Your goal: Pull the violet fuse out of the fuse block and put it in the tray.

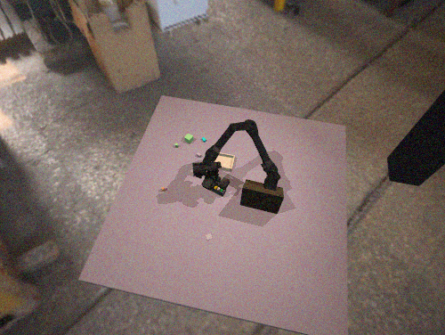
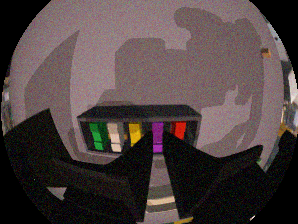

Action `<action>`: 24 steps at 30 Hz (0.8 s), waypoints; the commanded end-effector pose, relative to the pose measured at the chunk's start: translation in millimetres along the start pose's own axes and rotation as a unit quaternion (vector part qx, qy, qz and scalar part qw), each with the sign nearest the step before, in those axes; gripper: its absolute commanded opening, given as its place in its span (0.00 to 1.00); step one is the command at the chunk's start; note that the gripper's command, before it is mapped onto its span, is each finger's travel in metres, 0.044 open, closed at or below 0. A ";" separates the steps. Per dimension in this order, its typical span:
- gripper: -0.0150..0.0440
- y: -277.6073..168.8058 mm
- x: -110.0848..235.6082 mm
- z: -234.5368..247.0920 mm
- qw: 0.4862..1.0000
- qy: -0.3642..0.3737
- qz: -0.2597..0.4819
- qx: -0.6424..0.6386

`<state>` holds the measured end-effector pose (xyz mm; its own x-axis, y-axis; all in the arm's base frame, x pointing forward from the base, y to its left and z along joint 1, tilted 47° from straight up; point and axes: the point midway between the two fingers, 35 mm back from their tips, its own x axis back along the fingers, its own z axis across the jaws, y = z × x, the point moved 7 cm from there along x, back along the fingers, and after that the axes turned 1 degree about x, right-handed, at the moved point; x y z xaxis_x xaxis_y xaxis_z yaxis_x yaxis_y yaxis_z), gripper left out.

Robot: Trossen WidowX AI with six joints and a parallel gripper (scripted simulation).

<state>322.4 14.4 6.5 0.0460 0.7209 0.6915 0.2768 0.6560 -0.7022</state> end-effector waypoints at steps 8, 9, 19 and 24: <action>0.25 0.1 1.8 -0.2 1.000 0.000 0.000 0.000; 0.25 0.1 2.3 -0.2 1.000 0.000 0.000 0.000; 0.25 0.3 7.2 -0.4 1.000 0.000 0.000 0.000; 0.25 0.4 9.6 -0.4 1.000 0.000 0.000 0.001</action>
<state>322.6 20.0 11.5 0.0457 0.7244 0.6878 0.2695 0.6541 -0.7068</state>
